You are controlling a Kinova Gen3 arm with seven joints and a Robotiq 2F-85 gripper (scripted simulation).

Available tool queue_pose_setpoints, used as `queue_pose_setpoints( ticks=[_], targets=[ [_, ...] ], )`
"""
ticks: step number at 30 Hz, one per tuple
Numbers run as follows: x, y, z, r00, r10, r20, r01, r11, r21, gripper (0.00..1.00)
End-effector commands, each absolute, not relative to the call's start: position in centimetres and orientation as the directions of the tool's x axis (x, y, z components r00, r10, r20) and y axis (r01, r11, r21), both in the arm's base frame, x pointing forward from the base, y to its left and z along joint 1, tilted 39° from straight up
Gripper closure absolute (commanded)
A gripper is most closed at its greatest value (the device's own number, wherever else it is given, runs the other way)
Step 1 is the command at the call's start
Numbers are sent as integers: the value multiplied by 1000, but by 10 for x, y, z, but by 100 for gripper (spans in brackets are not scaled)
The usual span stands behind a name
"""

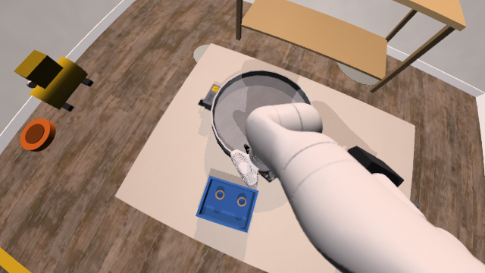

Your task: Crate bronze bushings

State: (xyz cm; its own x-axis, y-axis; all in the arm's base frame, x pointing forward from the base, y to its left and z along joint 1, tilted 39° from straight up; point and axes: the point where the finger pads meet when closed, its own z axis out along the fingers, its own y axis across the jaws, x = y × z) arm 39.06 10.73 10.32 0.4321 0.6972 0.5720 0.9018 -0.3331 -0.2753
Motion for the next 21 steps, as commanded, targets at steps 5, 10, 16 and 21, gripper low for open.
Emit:
queue_pose_setpoints(
  ticks=[5,10,16,21],
  targets=[
    [394,128,122,389,713,583,921,-303,-244,100],
    [394,128,122,389,713,583,921,-303,-244,100],
    [399,163,150,390,713,583,921,-303,-245,100],
    [400,172,158,390,713,583,921,-303,-245,100]
  ],
)
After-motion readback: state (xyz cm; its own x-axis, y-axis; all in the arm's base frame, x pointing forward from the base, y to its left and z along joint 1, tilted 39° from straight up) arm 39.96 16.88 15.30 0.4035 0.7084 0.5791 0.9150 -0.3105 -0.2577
